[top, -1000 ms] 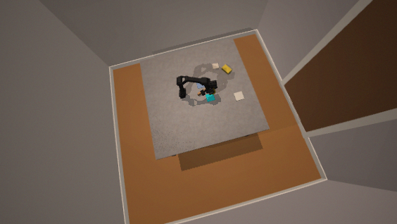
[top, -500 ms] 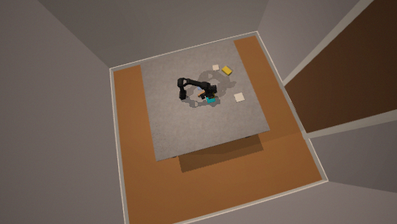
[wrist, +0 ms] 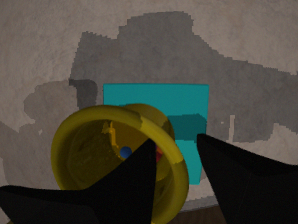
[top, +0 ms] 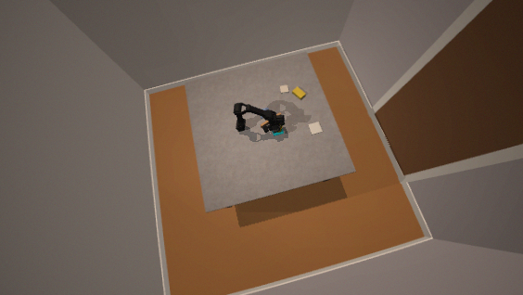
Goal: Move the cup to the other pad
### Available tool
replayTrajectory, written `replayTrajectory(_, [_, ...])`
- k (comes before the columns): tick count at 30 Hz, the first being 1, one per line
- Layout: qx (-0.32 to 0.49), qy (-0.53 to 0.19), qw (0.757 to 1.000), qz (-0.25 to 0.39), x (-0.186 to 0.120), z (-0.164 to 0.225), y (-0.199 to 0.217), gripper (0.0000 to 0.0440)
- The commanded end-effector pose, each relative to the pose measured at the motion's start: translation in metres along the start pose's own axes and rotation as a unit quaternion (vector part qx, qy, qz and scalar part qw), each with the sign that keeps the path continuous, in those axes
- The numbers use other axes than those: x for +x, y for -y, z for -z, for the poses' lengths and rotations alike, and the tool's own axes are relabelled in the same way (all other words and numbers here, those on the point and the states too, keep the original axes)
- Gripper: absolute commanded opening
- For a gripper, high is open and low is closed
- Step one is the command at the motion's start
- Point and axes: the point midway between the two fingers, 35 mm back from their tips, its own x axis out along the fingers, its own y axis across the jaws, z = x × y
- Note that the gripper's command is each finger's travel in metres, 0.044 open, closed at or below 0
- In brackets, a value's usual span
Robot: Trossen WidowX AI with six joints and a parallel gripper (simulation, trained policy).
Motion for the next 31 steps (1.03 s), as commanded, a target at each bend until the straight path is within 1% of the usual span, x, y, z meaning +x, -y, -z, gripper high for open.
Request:
replayTrajectory(1, [0.007,0.001,1.0,-0.022,-0.005,-0.004,-0.004,0.0161])
replayTrajectory(11, [0.013,-0.007,0.999,-0.044,-0.021,-0.005,0.003,0.0192])
replayTrajectory(19, [0.022,-0.007,0.998,-0.063,-0.041,-0.008,0.007,0.0238])
replayTrajectory(24, [0.029,-0.003,0.996,-0.078,-0.057,-0.012,0.008,0.0258])
replayTrajectory(28, [0.033,0.005,0.995,-0.094,-0.072,-0.018,0.007,0.0303])
replayTrajectory(31, [0.039,0.009,0.994,-0.101,-0.081,-0.023,0.008,0.0367])
